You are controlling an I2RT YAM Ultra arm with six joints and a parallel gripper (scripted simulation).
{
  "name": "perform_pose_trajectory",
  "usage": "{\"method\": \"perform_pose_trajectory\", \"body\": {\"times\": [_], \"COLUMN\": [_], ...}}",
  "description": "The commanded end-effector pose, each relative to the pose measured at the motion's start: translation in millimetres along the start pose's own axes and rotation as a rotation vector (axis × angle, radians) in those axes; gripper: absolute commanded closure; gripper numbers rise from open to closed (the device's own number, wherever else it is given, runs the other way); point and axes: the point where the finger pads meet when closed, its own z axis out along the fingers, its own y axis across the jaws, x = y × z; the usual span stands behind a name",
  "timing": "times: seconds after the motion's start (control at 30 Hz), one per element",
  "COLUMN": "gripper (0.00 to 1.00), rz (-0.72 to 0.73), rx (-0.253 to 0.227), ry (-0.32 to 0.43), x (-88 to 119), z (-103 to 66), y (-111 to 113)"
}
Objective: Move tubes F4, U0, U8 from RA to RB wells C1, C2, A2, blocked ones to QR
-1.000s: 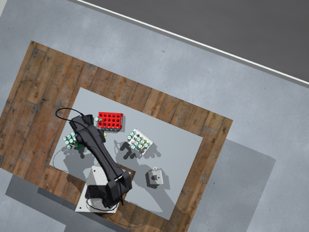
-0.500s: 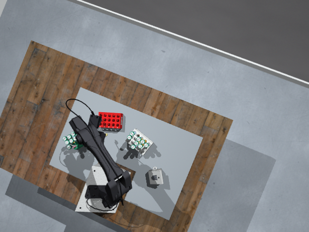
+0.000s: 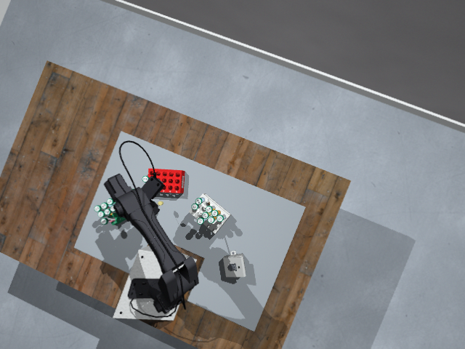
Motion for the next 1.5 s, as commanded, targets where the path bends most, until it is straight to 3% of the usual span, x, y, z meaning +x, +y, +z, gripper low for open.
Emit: {"method": "perform_pose_trajectory", "body": {"times": [0.0,0.47,0.53,0.7,0.8,0.83,0.93,1.47], "gripper": [1.00,1.00,1.00,1.00,1.00,1.00,1.00,1.00], "rz": [0.147,0.613,0.613,0.779,0.790,0.770,0.783,0.762], "rx": [-0.031,-0.035,-0.035,-0.037,-0.045,-0.010,-0.001,-0.004], "ry": [-0.028,-0.021,-0.021,-0.018,-0.022,-0.025,-0.014,-0.019], "x": [-3,-3,-3,-3,-5,2,-2,-4], "z": [-17.3,-17.0,-17.0,-16.9,-19.2,-10.3,-6.2,-6.8], "y": [2,3,3,3,-3,-12,-24,-69]}}
